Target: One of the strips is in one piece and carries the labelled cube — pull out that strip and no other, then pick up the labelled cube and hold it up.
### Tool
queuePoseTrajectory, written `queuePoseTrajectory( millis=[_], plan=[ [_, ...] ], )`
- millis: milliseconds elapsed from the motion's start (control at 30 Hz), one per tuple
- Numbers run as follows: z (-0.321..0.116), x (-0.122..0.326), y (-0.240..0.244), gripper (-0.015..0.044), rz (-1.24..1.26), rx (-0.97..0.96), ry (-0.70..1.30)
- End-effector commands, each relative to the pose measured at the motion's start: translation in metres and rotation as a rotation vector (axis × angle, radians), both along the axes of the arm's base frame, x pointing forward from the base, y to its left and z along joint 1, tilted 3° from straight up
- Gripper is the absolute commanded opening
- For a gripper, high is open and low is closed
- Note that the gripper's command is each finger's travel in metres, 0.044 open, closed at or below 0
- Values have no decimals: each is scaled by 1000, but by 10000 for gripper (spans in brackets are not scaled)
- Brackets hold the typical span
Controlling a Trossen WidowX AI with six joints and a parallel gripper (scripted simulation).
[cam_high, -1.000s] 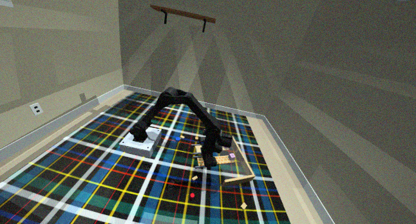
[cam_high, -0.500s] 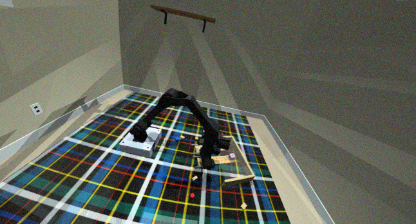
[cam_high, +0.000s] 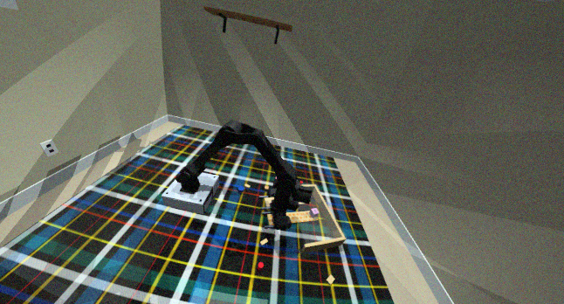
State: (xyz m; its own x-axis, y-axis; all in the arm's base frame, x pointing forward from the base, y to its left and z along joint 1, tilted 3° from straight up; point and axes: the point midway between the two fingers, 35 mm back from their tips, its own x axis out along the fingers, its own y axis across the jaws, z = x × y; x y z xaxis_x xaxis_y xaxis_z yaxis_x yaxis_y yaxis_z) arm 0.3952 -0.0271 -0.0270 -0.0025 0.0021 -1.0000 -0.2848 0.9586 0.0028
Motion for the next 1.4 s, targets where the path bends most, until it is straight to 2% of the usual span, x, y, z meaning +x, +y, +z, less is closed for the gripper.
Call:
queuePoseTrajectory(
  millis=[0,1367],
  plan=[
    [-1,-1,0,0,0,-5,2],
    [-5,0,-1,0,0,-5,2]
  ],
)
